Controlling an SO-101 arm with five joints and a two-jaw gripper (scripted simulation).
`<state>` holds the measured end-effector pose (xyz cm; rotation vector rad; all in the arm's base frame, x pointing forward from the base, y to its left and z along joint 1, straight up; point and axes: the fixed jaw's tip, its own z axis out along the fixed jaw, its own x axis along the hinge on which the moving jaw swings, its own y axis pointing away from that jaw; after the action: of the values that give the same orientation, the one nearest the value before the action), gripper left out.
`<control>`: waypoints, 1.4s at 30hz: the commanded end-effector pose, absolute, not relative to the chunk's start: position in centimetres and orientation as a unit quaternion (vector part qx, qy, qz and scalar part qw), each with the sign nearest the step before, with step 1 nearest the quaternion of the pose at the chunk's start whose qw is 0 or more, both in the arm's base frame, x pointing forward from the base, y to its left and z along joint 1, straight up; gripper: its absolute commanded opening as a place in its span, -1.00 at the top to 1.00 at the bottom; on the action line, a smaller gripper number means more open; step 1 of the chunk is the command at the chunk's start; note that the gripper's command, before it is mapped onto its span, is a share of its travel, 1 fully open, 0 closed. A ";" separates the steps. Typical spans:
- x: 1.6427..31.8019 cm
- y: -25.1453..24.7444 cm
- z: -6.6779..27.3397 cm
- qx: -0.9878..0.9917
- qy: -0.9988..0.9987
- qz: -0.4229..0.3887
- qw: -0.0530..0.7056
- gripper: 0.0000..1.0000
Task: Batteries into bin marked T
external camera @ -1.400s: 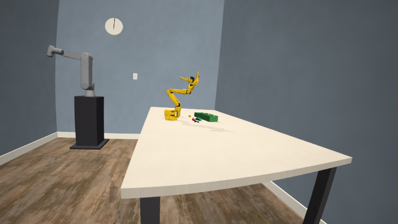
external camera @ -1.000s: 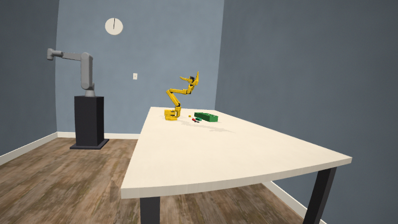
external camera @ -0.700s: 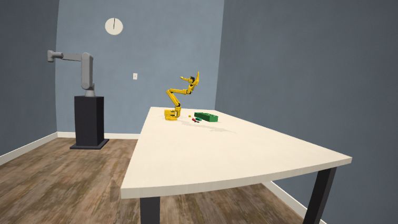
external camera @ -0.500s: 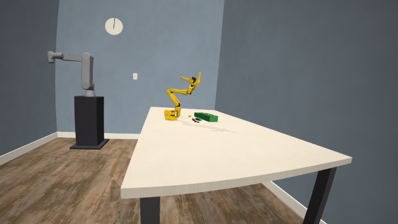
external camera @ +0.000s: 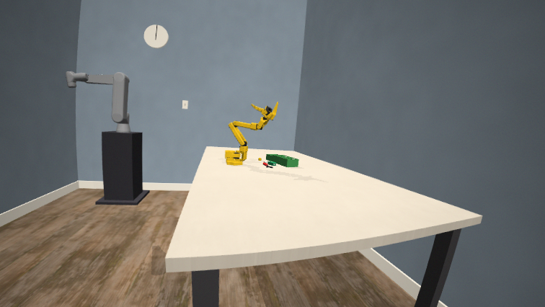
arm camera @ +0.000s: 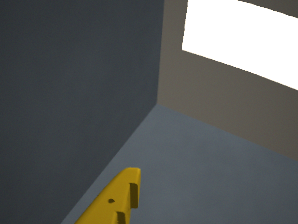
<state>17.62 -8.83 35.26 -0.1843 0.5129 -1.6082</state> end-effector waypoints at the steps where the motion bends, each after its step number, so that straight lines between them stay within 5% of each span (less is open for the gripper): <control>1: 17.8 -9.0 35.5 -0.087 0.233 -0.717 0.651 -1.00; 42: 22.1 -11.3 31.6 -0.168 0.374 -0.715 0.566 -1.00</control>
<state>22.28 -11.38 30.64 -0.4008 0.9060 -1.6622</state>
